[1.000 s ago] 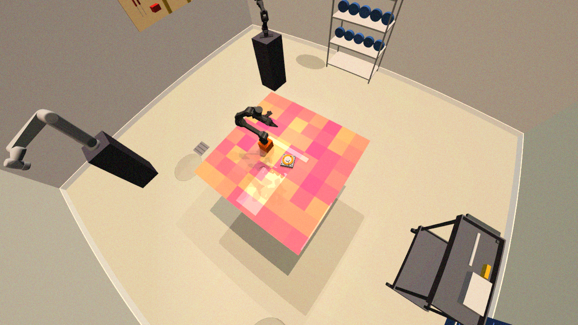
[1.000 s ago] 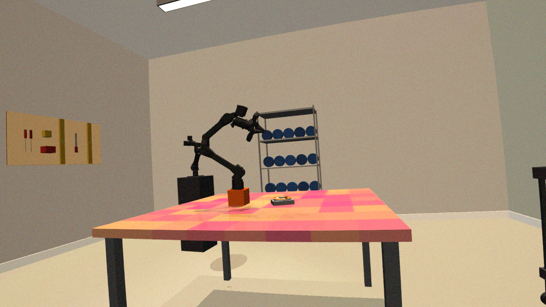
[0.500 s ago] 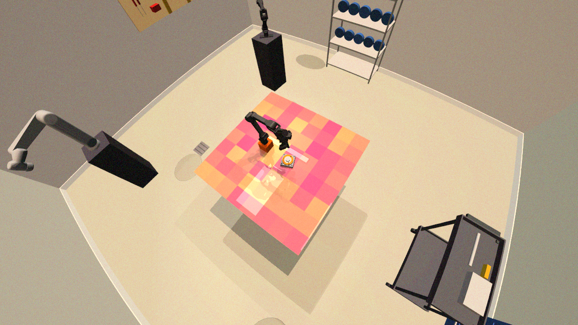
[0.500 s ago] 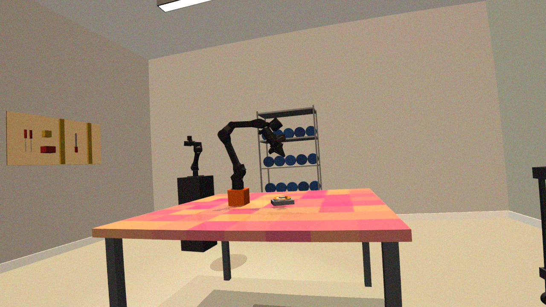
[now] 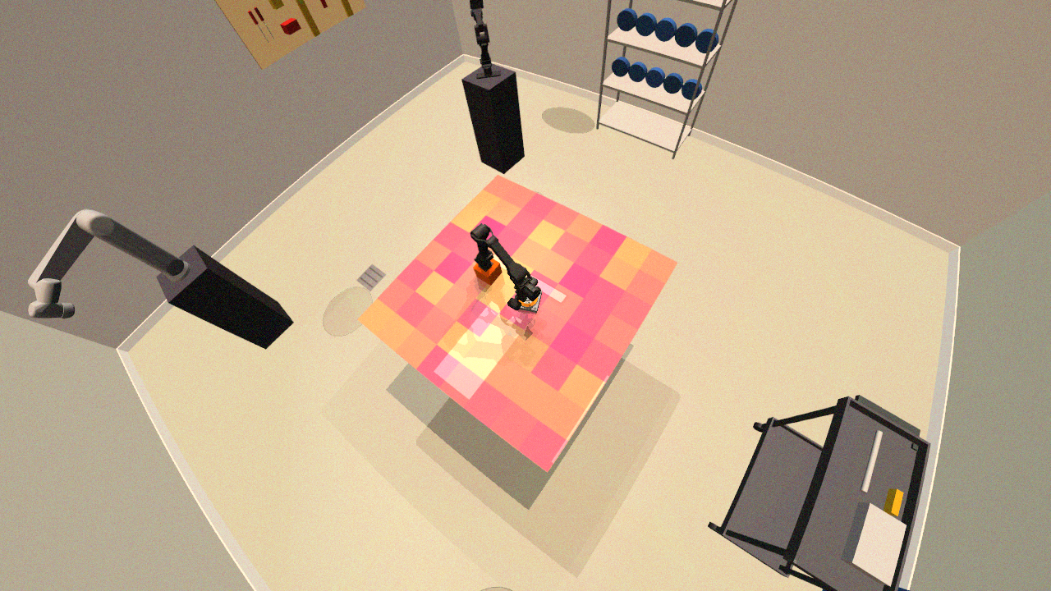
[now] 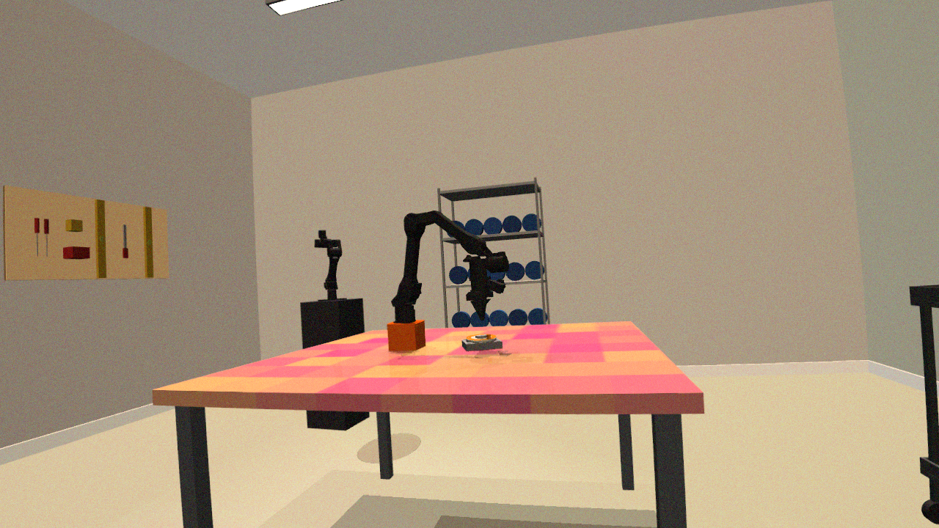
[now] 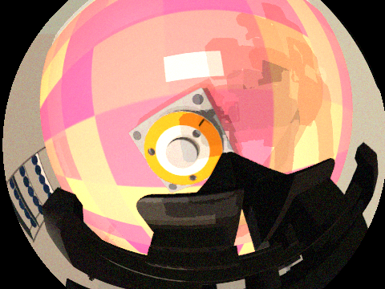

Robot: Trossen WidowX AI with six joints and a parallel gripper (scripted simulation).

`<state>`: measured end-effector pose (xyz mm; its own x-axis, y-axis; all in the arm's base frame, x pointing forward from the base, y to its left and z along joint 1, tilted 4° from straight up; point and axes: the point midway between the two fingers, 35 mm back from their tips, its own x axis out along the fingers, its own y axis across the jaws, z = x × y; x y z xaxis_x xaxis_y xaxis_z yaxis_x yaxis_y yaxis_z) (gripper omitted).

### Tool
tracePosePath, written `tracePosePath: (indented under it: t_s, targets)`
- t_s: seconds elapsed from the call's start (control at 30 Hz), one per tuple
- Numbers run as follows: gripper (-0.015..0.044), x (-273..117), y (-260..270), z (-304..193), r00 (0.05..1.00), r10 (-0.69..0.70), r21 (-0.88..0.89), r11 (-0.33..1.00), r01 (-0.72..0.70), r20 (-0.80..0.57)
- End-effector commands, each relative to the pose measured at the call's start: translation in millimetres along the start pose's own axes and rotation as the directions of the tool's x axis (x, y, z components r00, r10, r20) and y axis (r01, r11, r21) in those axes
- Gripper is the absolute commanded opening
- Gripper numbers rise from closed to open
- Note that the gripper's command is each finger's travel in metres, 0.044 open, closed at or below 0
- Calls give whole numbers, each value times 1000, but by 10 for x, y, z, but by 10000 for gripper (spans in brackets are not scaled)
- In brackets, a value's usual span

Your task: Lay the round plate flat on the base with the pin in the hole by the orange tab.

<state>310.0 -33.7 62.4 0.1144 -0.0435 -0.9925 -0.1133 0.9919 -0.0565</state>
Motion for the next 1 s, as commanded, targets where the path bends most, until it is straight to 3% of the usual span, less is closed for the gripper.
tracePosePath:
  t_s: [0.0,0.4,0.97]
  targets:
    - [0,106,-21,-20,1000,3,41,999,-2,-31]
    - [0,579,-2,12,1000,3,41,999,-2,-31]
    - [0,595,111,178,1000,5,41,999,-3,-30]
